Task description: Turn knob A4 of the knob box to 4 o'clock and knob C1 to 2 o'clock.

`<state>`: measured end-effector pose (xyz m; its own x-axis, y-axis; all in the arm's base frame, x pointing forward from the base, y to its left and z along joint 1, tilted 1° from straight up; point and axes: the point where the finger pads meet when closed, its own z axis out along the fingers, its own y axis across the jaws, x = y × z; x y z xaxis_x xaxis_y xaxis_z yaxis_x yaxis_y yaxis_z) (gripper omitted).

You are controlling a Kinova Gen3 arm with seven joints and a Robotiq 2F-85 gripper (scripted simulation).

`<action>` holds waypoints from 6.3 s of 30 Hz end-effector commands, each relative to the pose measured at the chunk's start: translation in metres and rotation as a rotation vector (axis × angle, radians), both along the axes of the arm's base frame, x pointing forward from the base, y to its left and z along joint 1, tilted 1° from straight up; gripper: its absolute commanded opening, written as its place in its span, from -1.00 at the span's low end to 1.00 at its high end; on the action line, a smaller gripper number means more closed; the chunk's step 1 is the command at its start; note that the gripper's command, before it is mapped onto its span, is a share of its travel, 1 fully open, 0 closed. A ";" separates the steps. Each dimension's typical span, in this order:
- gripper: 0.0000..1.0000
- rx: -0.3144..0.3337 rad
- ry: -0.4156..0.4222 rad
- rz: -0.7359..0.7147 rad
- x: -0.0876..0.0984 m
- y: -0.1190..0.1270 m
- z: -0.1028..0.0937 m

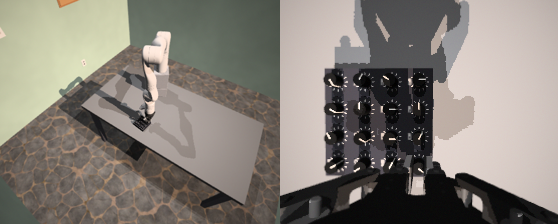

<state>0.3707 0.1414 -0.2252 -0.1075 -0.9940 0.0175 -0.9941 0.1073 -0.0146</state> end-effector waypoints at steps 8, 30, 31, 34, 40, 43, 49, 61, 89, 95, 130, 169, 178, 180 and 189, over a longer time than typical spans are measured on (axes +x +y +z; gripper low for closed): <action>-0.83 0.001 -0.001 0.000 0.001 0.000 0.001; -0.83 0.001 -0.002 -0.059 0.001 0.000 0.001; -0.83 0.002 -0.003 -0.068 0.001 0.000 0.001; -0.83 0.002 -0.003 -0.101 0.001 0.000 0.001; -0.83 0.003 -0.004 -0.155 0.001 0.000 0.001; -0.83 0.003 -0.005 -0.204 0.001 0.000 0.001; -0.83 0.005 -0.007 -0.322 0.001 0.000 0.001; -0.83 0.008 -0.012 -0.562 0.001 0.000 0.001; -0.83 0.016 -0.023 -1.177 0.001 0.000 0.001; -0.83 0.018 -0.025 -1.294 0.001 0.000 0.001; -0.83 0.020 -0.029 -1.499 0.001 0.000 0.001; -0.62 0.020 -0.029 -1.499 0.000 0.001 0.014; -0.62 0.020 -0.029 -1.499 0.000 0.001 0.033; -0.62 0.020 -0.029 -1.499 0.000 0.001 0.036; -0.62 0.020 -0.029 -1.499 0.000 0.001 0.039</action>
<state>0.3698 0.1411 -0.1880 -0.9992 0.0376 -0.0119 0.0379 0.9991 -0.0192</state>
